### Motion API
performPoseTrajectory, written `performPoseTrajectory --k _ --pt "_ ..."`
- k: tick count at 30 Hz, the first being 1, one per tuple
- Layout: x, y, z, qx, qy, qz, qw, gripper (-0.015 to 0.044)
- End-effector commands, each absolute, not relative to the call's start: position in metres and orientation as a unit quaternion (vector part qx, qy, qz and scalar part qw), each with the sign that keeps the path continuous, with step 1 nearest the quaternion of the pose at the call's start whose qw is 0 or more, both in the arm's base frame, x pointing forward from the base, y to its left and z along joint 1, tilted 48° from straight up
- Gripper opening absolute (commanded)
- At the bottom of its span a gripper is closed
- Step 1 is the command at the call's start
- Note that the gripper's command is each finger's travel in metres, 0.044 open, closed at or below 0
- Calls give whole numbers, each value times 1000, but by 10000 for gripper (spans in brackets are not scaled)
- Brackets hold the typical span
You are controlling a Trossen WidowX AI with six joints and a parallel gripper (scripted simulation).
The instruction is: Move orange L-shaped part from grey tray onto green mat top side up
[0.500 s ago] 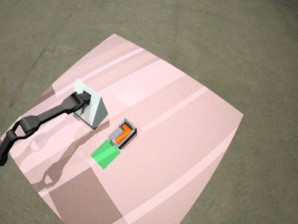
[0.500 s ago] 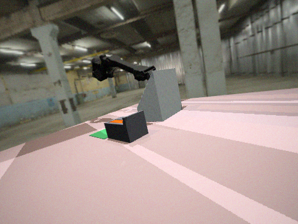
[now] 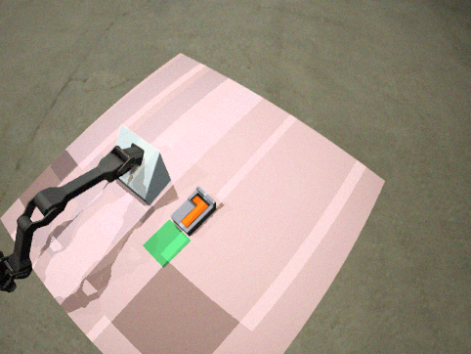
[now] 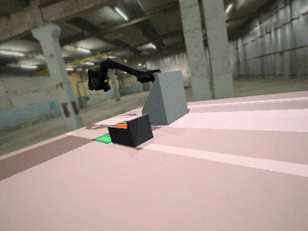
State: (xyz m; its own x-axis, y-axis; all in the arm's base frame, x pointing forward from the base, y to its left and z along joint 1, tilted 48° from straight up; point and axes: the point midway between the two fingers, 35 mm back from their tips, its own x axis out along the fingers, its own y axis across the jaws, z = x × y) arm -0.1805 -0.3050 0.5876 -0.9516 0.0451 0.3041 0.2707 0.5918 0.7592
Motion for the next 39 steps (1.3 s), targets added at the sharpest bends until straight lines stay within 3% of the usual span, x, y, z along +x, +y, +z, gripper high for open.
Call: performPoseTrajectory --k 1,9,21,39 --pt "-133 -362 572 -24 -826 -528 197 180" --pt "-36 -432 527 81 -718 -623 300 180" --pt "132 -474 437 200 -526 -693 451 180" --pt "347 -396 266 262 -162 -693 651 180"
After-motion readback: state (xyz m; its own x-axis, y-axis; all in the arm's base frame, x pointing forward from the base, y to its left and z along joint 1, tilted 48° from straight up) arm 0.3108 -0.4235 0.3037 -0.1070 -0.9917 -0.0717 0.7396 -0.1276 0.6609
